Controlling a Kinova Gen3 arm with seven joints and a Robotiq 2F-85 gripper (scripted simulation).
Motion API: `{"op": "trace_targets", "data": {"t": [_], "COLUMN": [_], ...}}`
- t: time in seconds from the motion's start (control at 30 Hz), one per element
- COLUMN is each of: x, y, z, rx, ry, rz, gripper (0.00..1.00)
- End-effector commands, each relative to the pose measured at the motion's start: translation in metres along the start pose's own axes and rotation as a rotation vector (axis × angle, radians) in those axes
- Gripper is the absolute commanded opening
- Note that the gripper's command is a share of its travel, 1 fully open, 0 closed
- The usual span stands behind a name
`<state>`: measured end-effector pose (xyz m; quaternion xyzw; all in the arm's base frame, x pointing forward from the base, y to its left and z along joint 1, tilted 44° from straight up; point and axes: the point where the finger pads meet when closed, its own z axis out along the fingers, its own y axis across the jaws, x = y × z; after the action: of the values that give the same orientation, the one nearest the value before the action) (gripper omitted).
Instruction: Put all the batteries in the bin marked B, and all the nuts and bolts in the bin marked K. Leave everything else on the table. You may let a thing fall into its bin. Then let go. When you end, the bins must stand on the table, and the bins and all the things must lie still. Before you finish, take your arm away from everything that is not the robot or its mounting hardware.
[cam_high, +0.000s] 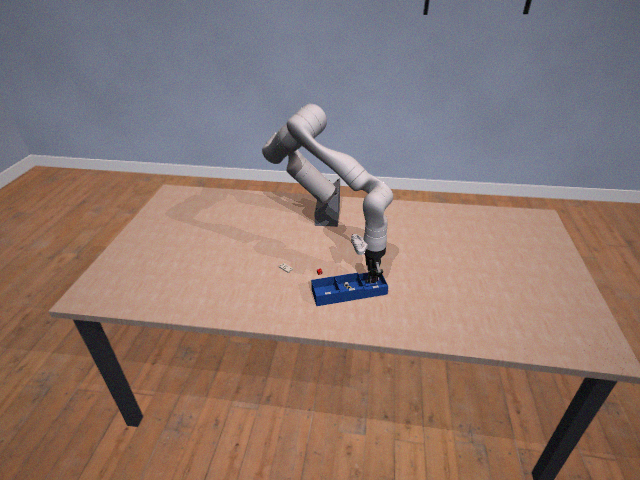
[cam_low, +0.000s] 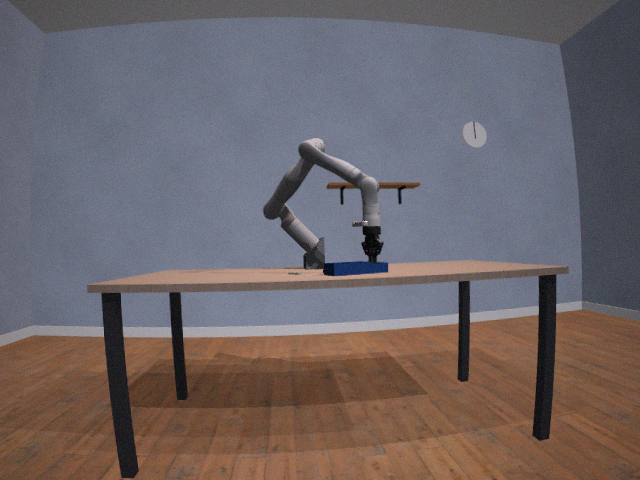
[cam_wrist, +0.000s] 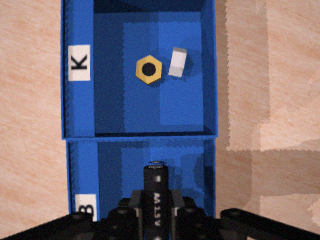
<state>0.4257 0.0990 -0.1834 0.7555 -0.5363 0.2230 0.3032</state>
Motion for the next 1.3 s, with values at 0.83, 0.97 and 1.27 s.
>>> {"op": "trace_targets", "data": {"t": [0.83,0.97,1.27], "x": [0.000,0.000,0.000], "y": [-0.001,-0.001,-0.001], "z": [-0.012,-0.017,-0.029], "rx": [0.002,0.002,0.002], "ry": [-0.001,-0.001,-0.001], "rz": [0.000,0.000,0.000], "gripper": [0.29,0.29,0.29]}}
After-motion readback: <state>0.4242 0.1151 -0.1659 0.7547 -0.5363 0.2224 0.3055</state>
